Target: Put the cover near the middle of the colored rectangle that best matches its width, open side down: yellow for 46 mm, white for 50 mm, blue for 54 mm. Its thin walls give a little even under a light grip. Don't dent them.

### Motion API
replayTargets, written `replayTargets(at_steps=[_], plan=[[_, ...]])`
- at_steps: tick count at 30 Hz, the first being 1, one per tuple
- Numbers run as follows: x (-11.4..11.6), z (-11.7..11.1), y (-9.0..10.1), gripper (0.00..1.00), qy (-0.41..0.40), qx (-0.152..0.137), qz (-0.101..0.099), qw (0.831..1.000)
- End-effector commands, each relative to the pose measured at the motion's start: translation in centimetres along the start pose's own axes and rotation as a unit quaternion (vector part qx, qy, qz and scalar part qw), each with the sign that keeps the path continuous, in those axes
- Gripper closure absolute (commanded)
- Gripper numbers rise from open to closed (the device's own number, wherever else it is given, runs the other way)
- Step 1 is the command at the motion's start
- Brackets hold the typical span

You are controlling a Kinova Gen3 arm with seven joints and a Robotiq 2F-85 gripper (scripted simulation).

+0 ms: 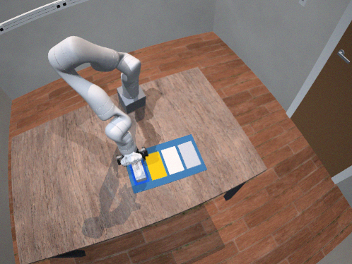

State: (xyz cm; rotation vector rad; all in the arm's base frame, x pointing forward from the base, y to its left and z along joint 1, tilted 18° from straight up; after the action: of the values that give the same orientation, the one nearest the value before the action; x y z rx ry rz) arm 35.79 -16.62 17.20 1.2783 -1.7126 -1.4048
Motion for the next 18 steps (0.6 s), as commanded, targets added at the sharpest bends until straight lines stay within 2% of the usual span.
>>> replayTargets(at_steps=[1,18], plan=[[0.54,-0.20,0.64,0.00,-0.002,0.002,0.004,1.000],[0.29,-0.16,0.83,0.00,0.001,0.001,0.002,1.000]])
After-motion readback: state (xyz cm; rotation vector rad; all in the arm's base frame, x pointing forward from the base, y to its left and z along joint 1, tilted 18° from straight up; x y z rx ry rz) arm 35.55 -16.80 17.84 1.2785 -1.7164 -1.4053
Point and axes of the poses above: the point where the finger pads meet when closed, its own y axis back along the fingers, its own x axis across the jaws, z = x × y, the point moved 8 cm from there along y, back along the fingers, and after that the axes turned 12 degrees about -y, right-handed, at the moved point
